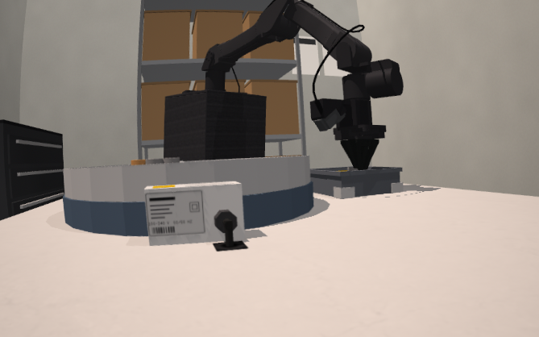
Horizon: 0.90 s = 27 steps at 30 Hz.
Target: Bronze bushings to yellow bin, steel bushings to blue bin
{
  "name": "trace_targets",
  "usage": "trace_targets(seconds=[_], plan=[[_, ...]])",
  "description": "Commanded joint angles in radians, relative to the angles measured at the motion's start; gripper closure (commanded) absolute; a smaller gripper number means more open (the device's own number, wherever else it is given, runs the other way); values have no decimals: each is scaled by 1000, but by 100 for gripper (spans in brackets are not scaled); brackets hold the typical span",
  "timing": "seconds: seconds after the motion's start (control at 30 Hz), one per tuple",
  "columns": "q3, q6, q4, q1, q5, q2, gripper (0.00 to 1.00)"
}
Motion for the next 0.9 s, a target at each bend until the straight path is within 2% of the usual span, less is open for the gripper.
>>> trace_targets(seconds=[0.0,0.27,0.37,0.87], plan=[[27,6,-8,9,7,-16,100],[27,6,-8,9,7,-15,100],[34,6,-15,9,7,8,100],[49,5,-23,8,7,-1,100]])
